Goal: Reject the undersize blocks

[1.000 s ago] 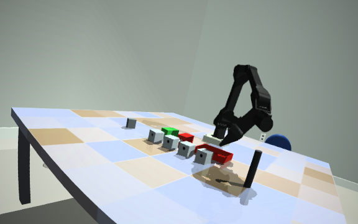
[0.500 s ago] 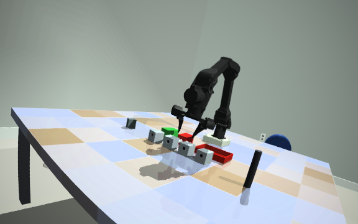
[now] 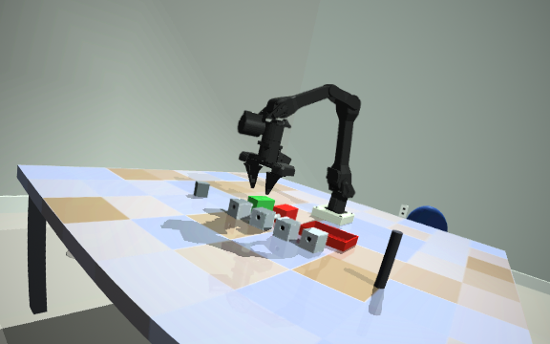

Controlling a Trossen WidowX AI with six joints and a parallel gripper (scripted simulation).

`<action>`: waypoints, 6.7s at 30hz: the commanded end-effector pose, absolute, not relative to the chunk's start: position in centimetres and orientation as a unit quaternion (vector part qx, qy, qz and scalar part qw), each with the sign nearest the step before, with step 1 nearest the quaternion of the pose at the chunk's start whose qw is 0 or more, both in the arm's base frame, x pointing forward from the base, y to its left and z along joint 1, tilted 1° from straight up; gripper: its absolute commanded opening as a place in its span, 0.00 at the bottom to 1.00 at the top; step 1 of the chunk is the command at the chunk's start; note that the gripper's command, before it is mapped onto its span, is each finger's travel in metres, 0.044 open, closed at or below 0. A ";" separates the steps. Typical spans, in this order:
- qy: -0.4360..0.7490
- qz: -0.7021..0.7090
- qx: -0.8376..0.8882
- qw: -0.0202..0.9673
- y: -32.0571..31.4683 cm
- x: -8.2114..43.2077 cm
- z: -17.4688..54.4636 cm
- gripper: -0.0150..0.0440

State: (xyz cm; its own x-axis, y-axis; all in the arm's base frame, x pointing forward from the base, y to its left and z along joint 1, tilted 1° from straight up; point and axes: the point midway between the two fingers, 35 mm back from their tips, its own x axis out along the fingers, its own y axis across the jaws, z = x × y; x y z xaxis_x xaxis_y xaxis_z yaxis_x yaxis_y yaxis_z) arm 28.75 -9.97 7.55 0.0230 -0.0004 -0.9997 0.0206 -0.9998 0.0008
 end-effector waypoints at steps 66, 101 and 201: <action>0.006 -0.697 0.717 -0.001 -9.9 29.1 2.3 0.46; 0.502 -0.485 0.504 0.508 -9.5 39.2 11.2 0.25; 0.688 -0.013 0.025 0.726 -6.8 47.1 3.6 0.25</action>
State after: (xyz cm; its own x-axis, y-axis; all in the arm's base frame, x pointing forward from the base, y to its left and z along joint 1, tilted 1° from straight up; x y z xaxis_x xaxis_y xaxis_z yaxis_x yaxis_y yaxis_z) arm 47.00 -6.79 2.95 0.0355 0.0140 -0.9993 0.0562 0.9983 0.0160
